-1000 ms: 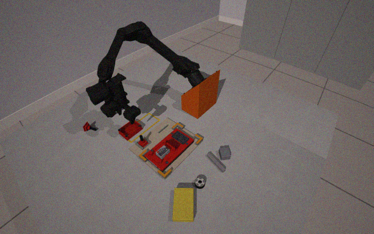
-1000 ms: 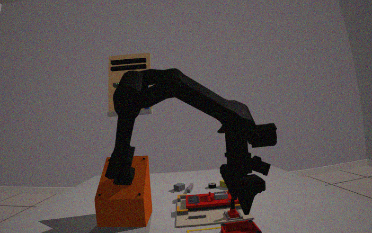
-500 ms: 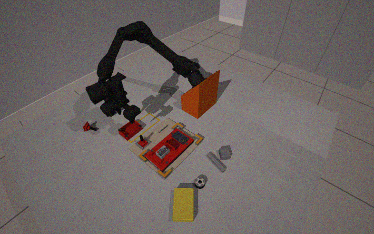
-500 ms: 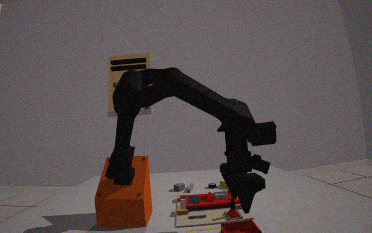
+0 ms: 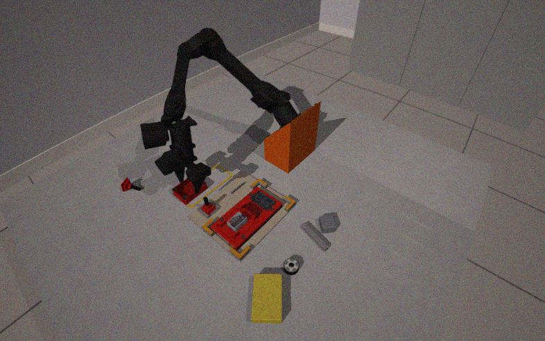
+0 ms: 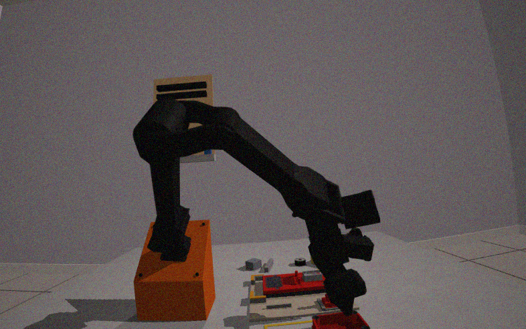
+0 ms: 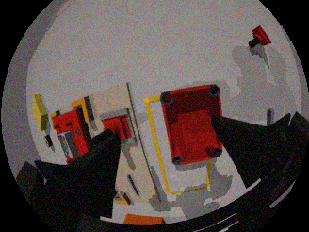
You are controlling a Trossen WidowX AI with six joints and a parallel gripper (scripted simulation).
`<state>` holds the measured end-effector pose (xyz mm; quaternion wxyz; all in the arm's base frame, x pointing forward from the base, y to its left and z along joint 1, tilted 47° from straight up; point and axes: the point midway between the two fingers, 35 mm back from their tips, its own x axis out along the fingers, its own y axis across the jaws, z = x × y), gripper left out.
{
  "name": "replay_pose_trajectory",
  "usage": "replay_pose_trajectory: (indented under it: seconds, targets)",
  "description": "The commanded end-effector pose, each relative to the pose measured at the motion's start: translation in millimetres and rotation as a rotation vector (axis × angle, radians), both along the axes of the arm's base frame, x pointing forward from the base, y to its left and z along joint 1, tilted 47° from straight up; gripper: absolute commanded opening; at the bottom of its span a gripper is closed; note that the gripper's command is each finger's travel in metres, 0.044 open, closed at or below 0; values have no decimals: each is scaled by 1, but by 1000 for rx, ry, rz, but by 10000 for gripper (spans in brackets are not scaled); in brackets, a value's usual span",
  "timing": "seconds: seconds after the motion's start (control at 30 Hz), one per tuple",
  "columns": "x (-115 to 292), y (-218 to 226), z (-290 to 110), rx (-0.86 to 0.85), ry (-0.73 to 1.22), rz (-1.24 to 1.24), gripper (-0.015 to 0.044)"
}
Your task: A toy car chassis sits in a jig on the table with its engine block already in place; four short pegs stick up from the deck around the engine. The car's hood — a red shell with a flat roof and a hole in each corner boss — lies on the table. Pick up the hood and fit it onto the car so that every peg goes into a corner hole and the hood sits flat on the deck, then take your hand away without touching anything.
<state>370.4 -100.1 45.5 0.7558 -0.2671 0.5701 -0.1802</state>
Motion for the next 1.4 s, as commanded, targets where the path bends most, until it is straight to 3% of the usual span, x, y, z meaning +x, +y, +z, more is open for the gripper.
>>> replay_pose_trajectory:
  seconds: [0.0,0.27,0.57,1.37]
  targets:
    - [2,-4,-10,60,-161,150,440]
    - [-6,-7,-1,30,-366,350,440]
    - [-32,-2,29,-120,-571,572,440]
    - [-33,-3,29,-124,-574,576,440]
